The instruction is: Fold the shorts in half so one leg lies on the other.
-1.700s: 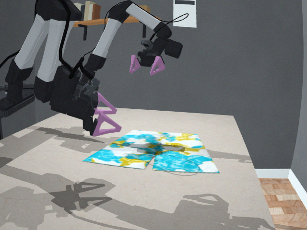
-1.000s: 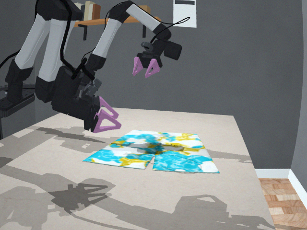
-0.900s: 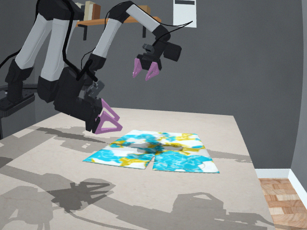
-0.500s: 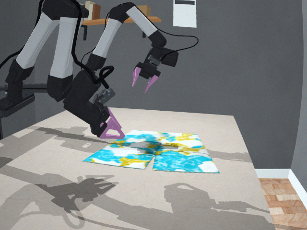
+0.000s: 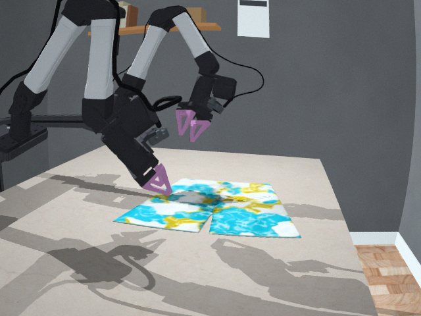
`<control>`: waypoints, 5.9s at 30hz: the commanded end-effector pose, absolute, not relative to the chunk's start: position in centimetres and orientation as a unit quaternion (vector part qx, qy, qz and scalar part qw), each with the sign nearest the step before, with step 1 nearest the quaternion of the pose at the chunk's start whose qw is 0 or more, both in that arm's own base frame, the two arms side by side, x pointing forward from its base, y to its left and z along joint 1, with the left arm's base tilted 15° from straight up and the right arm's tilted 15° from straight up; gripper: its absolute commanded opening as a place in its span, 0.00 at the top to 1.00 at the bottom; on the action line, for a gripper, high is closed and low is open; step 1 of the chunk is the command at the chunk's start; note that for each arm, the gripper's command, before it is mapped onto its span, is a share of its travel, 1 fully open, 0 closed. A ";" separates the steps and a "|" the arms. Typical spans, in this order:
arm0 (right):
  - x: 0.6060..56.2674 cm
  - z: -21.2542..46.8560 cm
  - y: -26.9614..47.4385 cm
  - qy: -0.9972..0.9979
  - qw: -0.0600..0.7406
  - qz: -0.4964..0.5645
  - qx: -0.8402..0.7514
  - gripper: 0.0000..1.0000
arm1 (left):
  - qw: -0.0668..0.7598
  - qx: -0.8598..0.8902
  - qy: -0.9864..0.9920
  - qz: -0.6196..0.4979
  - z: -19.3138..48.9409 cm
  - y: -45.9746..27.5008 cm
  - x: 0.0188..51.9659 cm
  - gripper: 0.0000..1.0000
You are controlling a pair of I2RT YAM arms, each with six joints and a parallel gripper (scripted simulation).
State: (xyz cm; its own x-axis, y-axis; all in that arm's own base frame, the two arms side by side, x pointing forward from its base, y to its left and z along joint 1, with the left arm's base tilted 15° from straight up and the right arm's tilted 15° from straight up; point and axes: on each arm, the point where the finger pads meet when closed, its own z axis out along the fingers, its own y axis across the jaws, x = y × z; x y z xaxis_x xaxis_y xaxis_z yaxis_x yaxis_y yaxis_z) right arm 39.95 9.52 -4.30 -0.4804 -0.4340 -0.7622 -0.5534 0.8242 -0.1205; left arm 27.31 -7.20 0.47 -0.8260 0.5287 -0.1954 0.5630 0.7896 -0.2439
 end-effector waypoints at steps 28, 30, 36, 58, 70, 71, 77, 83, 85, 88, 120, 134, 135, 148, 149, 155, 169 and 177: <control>32.9 -8.4 13.7 0.823 0.160 -0.091 -0.538 0.44 | 0.133 -0.420 0.897 -0.044 -5.5 -1.3 27.3 0.44; 32.9 -8.4 13.5 0.820 0.150 -0.101 -0.543 0.44 | 0.161 -0.442 0.880 -0.060 -4.6 -1.2 28.4 0.44; 32.0 -7.7 14.2 0.800 0.130 -0.117 -0.575 0.44 | 0.164 -0.516 0.839 -0.056 -5.4 -0.4 27.4 0.44; 29.9 -9.0 14.4 0.756 0.066 -0.146 -0.635 0.44 | 0.166 -0.643 0.746 -0.050 -7.7 1.4 25.8 0.44; 31.1 -11.7 14.4 0.755 0.076 -0.144 -0.635 0.44 | 0.160 -0.638 0.752 -0.055 -10.8 1.6 26.5 0.44; 31.1 -12.0 14.4 0.755 0.076 -0.144 -0.636 0.44 | 0.158 -0.637 0.752 -0.054 -11.2 1.6 26.4 0.44; 31.4 -13.9 14.0 0.754 0.074 -0.144 -0.637 0.44 | 0.155 -0.637 0.754 -0.053 -13.1 1.8 26.6 0.44; 32.0 -14.3 14.2 0.754 0.084 -0.145 -0.636 0.44 | 0.159 -0.635 0.753 -0.059 -13.7 1.9 27.2 0.44; 32.0 -14.3 14.2 0.754 0.084 -0.145 -0.636 0.44 | 0.159 -0.635 0.753 -0.059 -13.7 1.9 27.2 0.44; 31.9 -14.1 14.6 0.750 0.087 -0.145 -0.640 0.44 | 0.157 -0.631 0.757 -0.058 -13.9 1.6 27.1 0.44; 32.0 -16.6 13.8 0.753 0.077 -0.147 -0.636 0.54 | 0.153 -0.634 0.756 -0.052 -15.8 2.1 27.2 0.54; 33.2 -16.7 13.2 0.754 0.081 -0.159 -0.633 0.54 | 0.160 -0.636 0.753 -0.063 -15.8 2.0 28.3 0.54; 33.2 -16.7 13.2 0.754 0.081 -0.159 -0.633 0.54 | 0.160 -0.636 0.753 -0.063 -15.8 2.0 28.3 0.54; 33.8 -16.7 12.6 0.757 0.100 -0.186 -0.618 0.64 | 0.176 -0.632 0.750 -0.080 -15.5 2.0 29.4 0.64; 34.0 -16.6 12.6 0.756 0.105 -0.191 -0.618 0.64 | 0.181 -0.631 0.749 -0.085 -15.4 2.0 29.7 0.64; 33.8 -16.8 13.0 0.753 0.092 -0.171 -0.629 0.64 | 0.171 -0.637 0.748 -0.076 -15.7 2.0 29.3 0.64; 34.0 -16.8 12.9 0.753 0.092 -0.171 -0.628 0.75 | 0.172 -0.631 0.752 -0.079 -15.7 1.6 29.5 0.75; 33.9 -17.0 12.3 0.750 0.102 -0.201 -0.622 0.75 | 0.186 -0.630 0.748 -0.095 -15.8 1.8 29.6 0.75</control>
